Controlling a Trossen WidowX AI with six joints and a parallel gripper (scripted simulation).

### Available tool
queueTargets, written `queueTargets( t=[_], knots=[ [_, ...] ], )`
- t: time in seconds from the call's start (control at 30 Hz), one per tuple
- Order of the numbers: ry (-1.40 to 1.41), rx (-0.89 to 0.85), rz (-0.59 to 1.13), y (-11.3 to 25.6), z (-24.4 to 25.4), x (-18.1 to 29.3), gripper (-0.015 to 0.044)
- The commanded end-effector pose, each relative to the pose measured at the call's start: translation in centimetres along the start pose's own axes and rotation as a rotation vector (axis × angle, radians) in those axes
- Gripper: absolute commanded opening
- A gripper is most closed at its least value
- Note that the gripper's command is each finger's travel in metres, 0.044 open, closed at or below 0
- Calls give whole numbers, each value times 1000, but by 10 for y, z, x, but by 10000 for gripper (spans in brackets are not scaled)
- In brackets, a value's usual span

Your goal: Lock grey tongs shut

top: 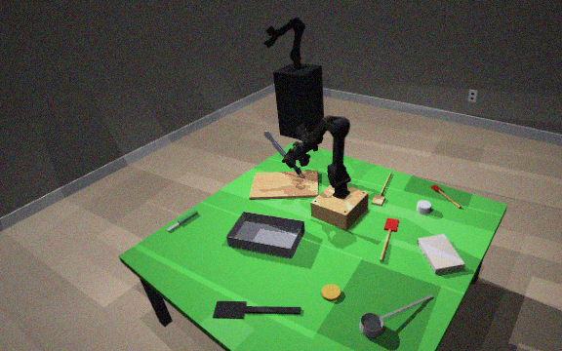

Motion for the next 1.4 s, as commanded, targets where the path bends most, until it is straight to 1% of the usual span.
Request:
queueTargets(
  t=[0.0,1.13,1.37],
  knots=[
    [11,-6,31,4,-1,3,-150],
    [11,-6,31,4,-1,3,-150],
    [-11,4,-38,-4,3,6,-150]
  ],
)
Point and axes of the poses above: the point midway between the two fingers, 35 mm back from their tips, its own y axis back along the fingers, its own z axis across the jaws, x = y × z, the point moved 3 cm from there along y, back along the fingers, and after that the axes turned 8 degrees about y, right-handed, at the moved point
